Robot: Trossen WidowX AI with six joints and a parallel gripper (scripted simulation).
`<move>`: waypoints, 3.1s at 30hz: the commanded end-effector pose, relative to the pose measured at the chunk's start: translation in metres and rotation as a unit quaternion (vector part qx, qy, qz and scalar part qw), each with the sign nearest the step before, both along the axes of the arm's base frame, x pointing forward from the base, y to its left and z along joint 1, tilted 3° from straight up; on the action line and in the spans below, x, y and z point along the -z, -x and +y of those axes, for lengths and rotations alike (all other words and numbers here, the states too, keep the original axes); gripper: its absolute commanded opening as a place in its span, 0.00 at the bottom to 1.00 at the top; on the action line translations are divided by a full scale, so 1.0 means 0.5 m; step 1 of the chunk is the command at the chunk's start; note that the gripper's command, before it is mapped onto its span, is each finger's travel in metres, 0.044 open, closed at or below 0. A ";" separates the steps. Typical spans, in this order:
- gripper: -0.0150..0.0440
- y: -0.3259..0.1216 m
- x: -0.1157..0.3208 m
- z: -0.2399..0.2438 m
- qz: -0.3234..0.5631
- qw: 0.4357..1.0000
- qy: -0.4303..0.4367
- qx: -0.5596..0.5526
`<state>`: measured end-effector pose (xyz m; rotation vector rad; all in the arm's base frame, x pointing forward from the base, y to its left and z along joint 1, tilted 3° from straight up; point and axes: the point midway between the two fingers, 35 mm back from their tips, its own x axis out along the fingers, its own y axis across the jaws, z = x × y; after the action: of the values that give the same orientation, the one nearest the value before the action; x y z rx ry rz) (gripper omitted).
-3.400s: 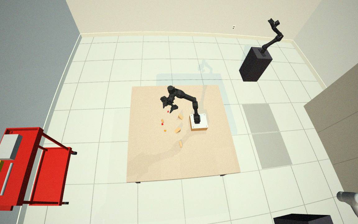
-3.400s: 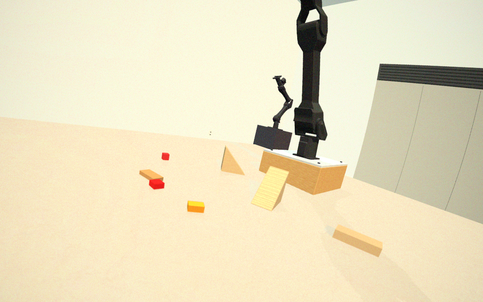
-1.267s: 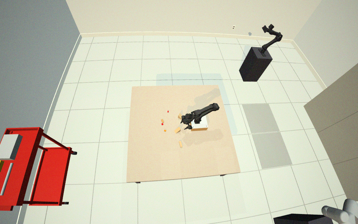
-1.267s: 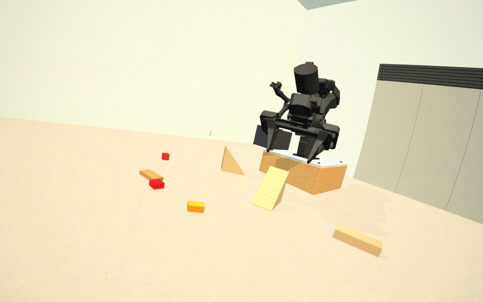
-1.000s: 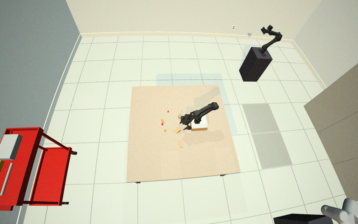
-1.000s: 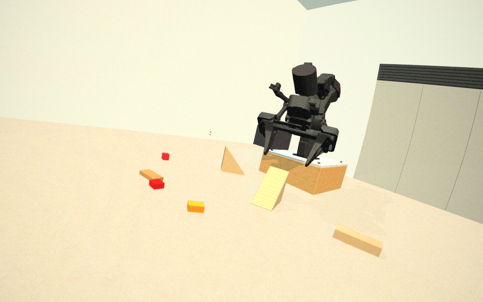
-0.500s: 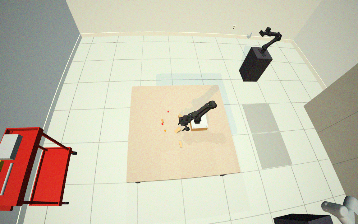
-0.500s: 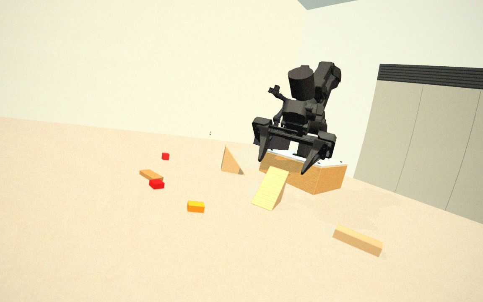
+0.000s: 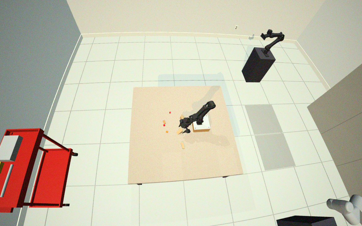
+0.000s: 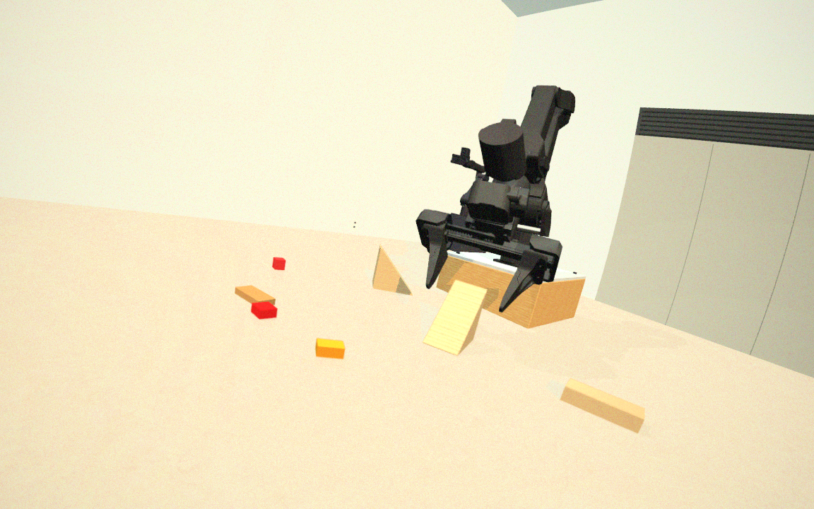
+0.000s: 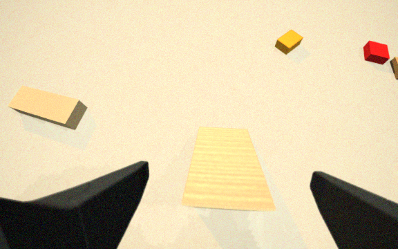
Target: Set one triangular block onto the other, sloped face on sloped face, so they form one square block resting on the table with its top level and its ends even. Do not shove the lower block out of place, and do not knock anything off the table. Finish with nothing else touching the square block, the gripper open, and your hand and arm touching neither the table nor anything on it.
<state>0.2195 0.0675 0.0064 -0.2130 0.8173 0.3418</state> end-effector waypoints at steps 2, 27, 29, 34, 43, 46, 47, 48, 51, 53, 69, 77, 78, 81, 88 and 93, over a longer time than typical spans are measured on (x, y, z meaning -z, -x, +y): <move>1.00 -0.006 0.020 0.001 0.002 1.000 0.002 -0.001; 0.82 -0.020 0.078 0.004 0.002 1.000 0.002 -0.001; 0.73 -0.020 0.078 0.004 0.002 1.000 0.002 -0.001; 0.54 -0.020 0.078 0.004 0.002 1.000 0.002 -0.001; 0.38 -0.020 0.078 0.004 0.002 1.000 0.002 -0.001; 0.25 -0.021 0.073 0.004 0.002 1.000 0.001 0.000; 0.25 -0.021 0.072 0.005 0.002 1.000 0.001 0.000; 0.25 -0.021 0.072 0.005 0.002 1.000 0.001 0.000; 0.25 -0.021 0.072 0.005 0.005 1.000 0.002 0.001; 0.25 -0.023 0.070 0.006 0.017 1.000 0.007 0.001; 0.25 -0.061 0.026 0.025 0.208 0.974 0.086 0.013; 0.25 -0.086 0.010 0.036 0.300 0.946 0.124 0.018; 0.25 -0.089 0.009 0.037 0.311 0.941 0.129 0.019; 0.25 -0.099 0.005 0.042 0.344 0.928 0.143 0.021; 0.25 -0.123 -0.001 0.052 0.420 0.890 0.175 0.026; 0.25 -0.140 -0.003 0.059 0.473 0.859 0.196 0.029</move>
<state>0.2790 0.0932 0.0047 -0.3728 1.6890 0.2457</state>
